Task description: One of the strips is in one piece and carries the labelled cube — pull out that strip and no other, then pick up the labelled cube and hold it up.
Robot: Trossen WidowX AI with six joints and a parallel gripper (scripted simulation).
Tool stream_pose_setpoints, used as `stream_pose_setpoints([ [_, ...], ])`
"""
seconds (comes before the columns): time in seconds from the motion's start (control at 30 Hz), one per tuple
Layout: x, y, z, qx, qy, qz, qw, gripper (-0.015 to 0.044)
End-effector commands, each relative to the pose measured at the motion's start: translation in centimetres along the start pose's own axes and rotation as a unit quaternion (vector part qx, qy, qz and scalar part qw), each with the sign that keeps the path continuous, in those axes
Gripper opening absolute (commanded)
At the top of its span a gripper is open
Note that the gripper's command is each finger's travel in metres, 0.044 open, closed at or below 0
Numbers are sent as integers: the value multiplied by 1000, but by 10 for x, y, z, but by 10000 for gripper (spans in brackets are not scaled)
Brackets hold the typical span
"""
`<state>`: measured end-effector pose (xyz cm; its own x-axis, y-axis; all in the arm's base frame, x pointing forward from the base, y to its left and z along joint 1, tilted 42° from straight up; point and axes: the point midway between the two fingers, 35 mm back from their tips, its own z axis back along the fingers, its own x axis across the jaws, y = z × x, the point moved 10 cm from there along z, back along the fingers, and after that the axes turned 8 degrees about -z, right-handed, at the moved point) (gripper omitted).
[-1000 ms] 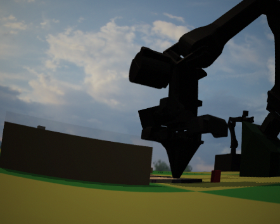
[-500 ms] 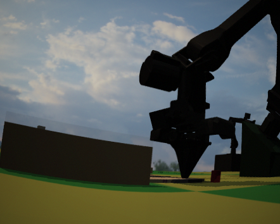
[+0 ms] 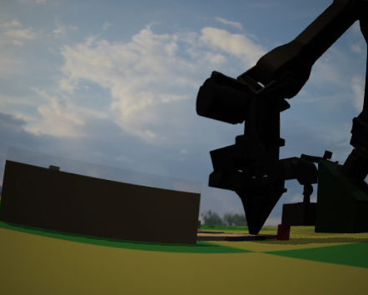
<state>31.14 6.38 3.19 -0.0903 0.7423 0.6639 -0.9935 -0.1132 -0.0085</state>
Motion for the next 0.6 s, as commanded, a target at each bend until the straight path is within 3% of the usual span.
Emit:
stream_pose_setpoints([
  [0.0, -2, 12, -5, 14, 0, -5, 1000, 0],
  [0.57, -6, 36, -5, 14, 0, -6, 1000, 0],
])
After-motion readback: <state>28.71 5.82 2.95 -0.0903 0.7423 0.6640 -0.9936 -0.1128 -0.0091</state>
